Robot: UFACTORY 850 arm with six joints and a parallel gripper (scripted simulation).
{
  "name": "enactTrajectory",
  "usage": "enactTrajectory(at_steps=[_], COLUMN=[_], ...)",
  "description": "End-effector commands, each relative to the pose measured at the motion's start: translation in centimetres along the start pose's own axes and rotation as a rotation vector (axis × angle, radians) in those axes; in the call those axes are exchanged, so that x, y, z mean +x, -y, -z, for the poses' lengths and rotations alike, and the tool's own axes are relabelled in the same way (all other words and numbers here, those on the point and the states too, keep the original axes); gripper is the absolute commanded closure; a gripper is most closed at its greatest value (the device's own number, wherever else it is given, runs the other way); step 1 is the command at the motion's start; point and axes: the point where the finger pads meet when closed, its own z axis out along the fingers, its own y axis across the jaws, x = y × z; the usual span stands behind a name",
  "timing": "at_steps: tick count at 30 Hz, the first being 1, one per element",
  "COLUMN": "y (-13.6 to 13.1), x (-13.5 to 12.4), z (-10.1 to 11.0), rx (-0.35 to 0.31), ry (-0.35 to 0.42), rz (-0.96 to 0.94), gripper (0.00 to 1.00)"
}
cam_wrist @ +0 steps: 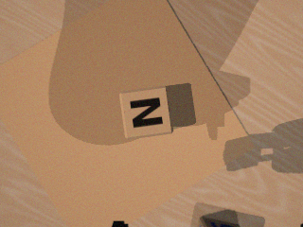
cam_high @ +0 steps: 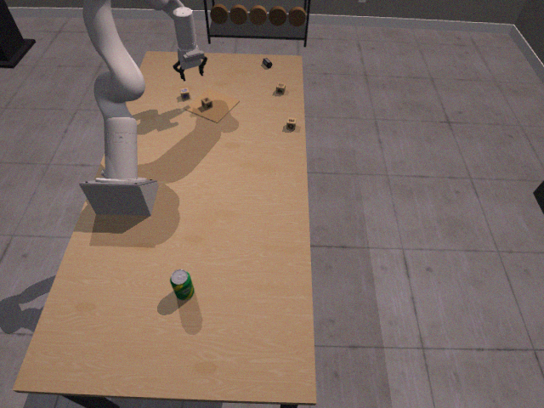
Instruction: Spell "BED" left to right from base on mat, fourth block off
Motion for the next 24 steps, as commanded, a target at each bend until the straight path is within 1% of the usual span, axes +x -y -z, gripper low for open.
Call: enactTrajectory(at_steps=[1,3,4,5,7,10,12,13,16,19,24], y=[0.1,0.4,1.0,2.1,6.0,9.2,9.2,12.4,14.4,17.5,22.0], x=[-0.1,0.0,0.2,0.6,2.3,4.1,4.1,6.2,7.8,10.7,15.9], z=[0.1,0.0,-0.1,-0.2,-0.7,-1.0,-1.0,-1.3,-1.5,-1.6,-1.6], rx=[0.001,0.001,0.0,-0.002,-0.008,-0.013,-0.013,-0.017,-0.019,-0.021,-0.021], ry=[0.001,-0.001,-0.003,-0.008,-0.02,-0.028,-0.028,-0.033,-0.035,-0.036,-0.032], rz=[0.001,0.001,0.001,0.002,0.003,0.003,0.003,0.003,0.003,0.002,0.001], gripper=[0.0,0.0,0.0,0.0,0.0,0.0,0.0,0.0,0.0,0.0,0.0])
